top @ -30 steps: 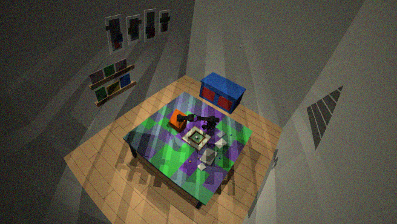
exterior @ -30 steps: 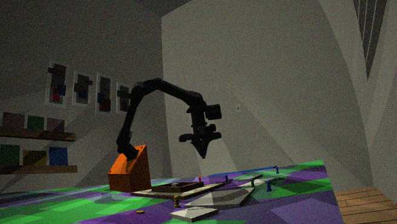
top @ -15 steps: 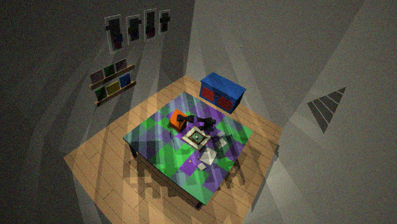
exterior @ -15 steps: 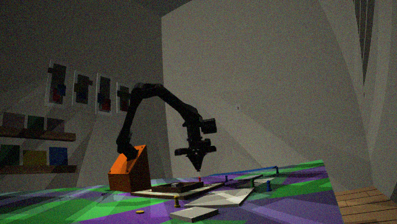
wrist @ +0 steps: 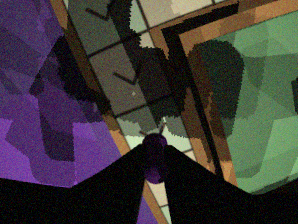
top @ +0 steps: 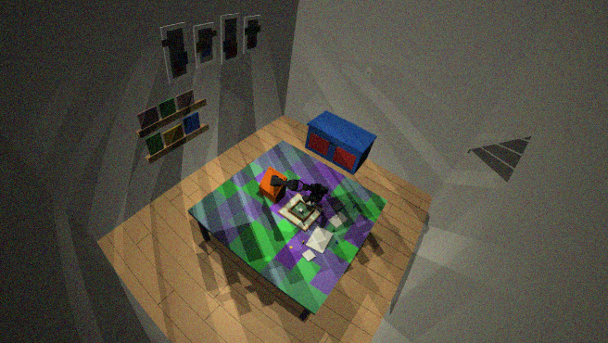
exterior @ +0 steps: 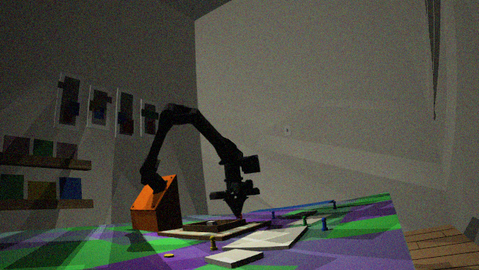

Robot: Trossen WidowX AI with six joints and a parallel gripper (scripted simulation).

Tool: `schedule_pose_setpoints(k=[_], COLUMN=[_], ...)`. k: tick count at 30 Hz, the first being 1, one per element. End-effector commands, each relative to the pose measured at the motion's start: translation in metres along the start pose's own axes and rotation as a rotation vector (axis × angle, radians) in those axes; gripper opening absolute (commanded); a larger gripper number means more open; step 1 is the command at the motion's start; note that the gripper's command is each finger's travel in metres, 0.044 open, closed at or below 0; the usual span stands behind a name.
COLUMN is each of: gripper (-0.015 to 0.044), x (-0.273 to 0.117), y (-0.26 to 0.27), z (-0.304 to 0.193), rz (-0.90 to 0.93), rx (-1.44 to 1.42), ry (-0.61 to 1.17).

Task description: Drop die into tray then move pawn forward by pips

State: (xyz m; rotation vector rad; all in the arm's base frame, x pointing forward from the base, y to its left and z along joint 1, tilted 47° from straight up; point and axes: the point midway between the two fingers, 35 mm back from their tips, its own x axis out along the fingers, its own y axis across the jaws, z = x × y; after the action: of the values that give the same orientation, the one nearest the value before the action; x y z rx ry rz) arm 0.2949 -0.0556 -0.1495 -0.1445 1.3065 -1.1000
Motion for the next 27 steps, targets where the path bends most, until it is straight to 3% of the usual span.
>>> schedule_pose_setpoints(k=[1, 14, 24, 27], gripper=[0.0000, 0.0000, 0.0263, 0.0341], x=[0.005, 0.022, 0.015, -0.021], y=[-0.001, -0.001, 0.000, 0.001], z=[-0.001, -0.001, 0.000, 0.000], rz=[-0.003, -0.003, 0.001, 0.000], rx=[-0.008, -0.008, -0.002, -0.006], ry=[-0.004, -0.005, -0.003, -0.003])
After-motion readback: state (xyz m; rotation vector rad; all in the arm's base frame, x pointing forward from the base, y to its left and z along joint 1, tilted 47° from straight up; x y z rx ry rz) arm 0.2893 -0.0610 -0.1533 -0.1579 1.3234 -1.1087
